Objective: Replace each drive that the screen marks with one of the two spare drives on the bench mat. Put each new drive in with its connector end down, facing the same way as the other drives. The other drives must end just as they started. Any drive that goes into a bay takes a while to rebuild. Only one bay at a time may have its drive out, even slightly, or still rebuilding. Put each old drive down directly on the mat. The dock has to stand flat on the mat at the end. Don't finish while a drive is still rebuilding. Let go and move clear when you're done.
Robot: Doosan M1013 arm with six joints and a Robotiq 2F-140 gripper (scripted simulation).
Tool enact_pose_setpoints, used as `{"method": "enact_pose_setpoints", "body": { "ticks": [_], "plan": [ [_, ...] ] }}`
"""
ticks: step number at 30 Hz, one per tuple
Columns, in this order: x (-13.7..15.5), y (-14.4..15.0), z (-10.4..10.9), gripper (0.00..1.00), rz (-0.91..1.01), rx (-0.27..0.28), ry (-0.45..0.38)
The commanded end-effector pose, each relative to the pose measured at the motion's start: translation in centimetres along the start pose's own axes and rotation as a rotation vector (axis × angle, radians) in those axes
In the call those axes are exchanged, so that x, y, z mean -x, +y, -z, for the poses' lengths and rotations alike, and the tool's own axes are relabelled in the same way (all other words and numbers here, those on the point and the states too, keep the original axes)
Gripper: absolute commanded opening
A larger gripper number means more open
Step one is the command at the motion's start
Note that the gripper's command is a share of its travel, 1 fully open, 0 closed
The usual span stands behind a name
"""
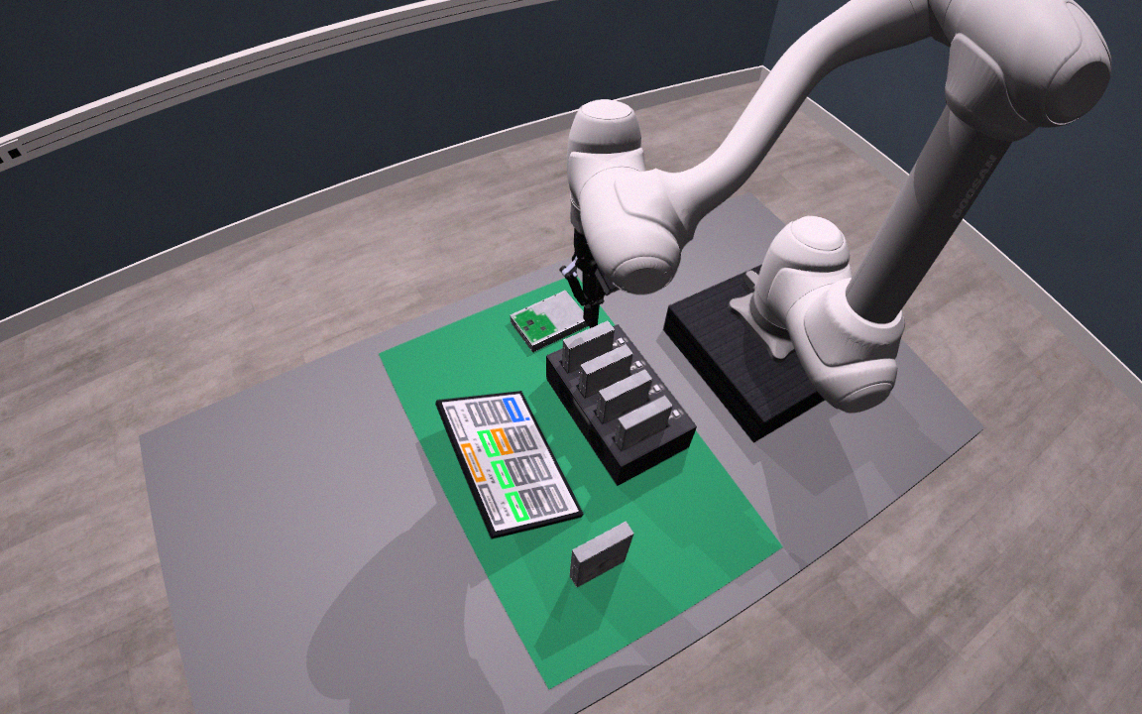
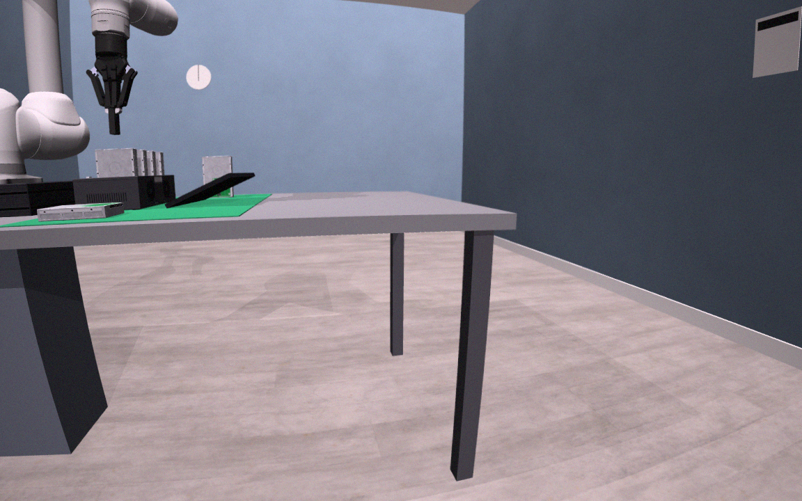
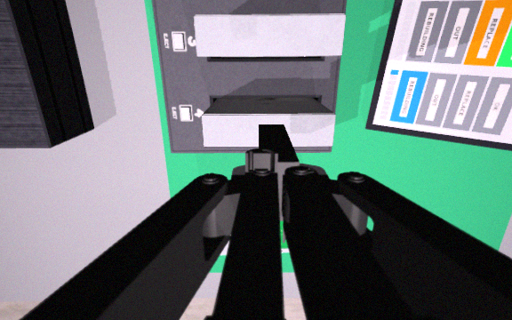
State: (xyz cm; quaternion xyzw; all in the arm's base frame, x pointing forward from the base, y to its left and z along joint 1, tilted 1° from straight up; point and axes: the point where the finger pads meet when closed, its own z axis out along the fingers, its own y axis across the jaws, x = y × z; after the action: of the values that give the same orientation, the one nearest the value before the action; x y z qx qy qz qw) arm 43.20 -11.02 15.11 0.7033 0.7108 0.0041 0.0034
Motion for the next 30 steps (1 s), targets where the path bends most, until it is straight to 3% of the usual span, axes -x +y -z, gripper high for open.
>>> {"method": "enact_pose_setpoints", "body": {
  "ticks": [1, 9, 17, 19, 20, 30],
  "plan": [
    [0.0, 0.1, 0.1, 0.10, 0.000, 0.001, 0.000],
    [1.3, 0.0, 0.1, 0.10, 0.123, 0.001, 0.000],
    [6.9, -0.6, 0.1, 0.10, 0.574, -0.001, -0.004],
    [6.9, -0.6, 0.1, 0.10, 0.574, -0.001, -0.004],
    [7.8, -0.8, 0.1, 0.10, 0.718, 0.001, -0.001],
    [15.5, -3.0, 0.1, 0.10, 1.185, -0.025, -0.027]
  ]
}}
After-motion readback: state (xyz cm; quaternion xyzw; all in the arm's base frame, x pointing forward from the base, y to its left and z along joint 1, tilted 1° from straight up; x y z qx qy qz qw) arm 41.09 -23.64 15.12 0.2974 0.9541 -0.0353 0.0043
